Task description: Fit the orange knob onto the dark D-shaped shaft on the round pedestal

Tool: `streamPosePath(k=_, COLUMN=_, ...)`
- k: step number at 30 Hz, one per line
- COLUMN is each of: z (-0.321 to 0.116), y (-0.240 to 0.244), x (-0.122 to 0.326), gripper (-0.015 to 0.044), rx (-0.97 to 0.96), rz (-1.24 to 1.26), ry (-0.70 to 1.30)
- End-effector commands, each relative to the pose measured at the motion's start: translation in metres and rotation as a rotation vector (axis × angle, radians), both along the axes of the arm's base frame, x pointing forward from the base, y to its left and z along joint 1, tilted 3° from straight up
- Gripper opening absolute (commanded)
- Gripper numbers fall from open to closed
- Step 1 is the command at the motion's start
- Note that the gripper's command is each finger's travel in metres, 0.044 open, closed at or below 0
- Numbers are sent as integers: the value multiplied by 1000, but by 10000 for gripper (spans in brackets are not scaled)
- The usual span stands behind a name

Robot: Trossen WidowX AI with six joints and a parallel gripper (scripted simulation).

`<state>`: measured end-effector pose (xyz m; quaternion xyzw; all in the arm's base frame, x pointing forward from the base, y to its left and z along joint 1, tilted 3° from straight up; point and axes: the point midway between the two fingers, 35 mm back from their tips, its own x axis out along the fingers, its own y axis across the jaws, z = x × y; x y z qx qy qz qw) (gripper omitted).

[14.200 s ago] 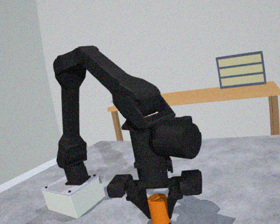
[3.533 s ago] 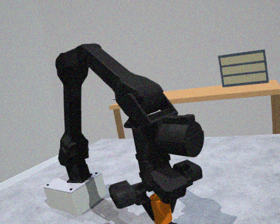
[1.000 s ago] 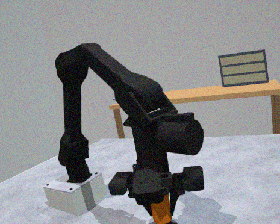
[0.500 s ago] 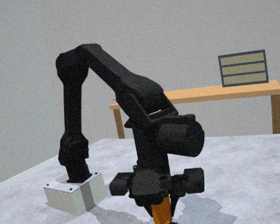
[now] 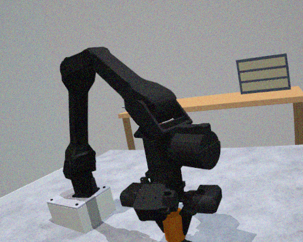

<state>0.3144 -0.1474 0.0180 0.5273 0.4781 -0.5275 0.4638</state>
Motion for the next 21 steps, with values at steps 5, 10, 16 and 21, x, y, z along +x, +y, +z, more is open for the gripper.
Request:
streamPosePath(k=5, z=-1, y=-1, x=2, gripper=0, rx=-4, rz=-14, ry=-4)
streamPosePath(k=10, z=-2, y=-1, x=2, gripper=0, rx=-4, rz=-14, ry=-4)
streamPosePath(k=16, z=3, y=-1, x=2, gripper=0, rx=-4, rz=-14, ry=-4)
streamPosePath(k=21, z=4, y=-1, x=2, gripper=0, rx=-5, rz=-105, ry=-3)
